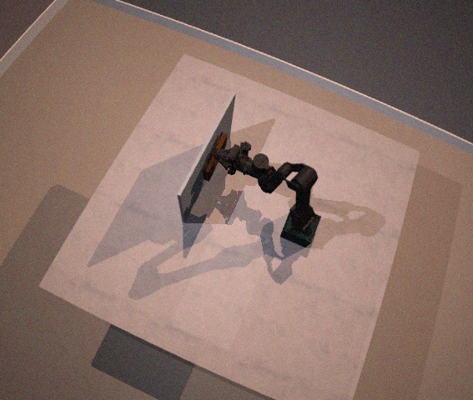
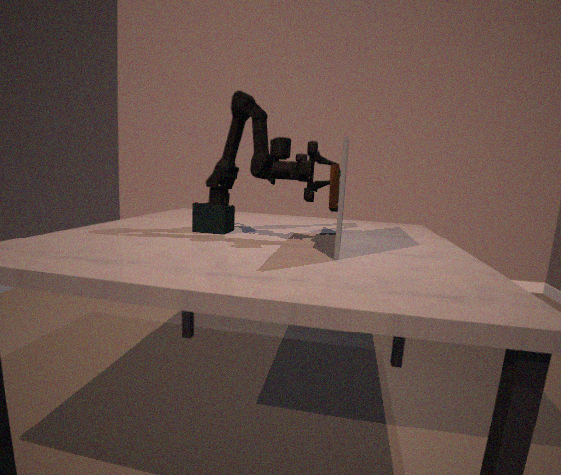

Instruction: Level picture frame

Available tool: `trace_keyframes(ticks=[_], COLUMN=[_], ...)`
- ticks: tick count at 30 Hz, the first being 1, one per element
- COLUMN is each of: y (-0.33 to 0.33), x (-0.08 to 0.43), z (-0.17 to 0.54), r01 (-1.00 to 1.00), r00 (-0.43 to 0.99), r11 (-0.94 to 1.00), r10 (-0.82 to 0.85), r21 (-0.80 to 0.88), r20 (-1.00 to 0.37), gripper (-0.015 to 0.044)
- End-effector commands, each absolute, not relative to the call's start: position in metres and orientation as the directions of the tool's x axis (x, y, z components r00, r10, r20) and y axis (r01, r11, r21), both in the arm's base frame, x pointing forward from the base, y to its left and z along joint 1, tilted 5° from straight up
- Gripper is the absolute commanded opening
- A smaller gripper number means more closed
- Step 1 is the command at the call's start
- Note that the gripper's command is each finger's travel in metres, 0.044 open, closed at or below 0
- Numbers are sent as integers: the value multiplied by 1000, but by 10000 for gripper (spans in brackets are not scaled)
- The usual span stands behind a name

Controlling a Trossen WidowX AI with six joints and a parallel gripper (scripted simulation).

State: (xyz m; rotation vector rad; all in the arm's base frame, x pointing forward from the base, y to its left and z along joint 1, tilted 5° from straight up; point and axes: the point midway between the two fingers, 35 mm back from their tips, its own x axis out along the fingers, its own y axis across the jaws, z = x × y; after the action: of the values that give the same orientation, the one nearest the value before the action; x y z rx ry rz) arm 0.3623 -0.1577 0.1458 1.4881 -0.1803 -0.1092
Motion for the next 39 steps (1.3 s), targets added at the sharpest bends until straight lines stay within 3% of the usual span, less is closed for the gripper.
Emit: trace_keyframes(ticks=[1,25,28,39], y=[-158,-158,-158,-158], x=[362,362,362,362], z=[146,146,146,147], r01=[-37,-37,-37,-37], r00=[981,981,981,981], r11=[87,87,87,87], r10=[-187,-187,-187,-187], r21=[996,996,996,996], r20=[52,52,52,52], gripper=[220,60,0,0])
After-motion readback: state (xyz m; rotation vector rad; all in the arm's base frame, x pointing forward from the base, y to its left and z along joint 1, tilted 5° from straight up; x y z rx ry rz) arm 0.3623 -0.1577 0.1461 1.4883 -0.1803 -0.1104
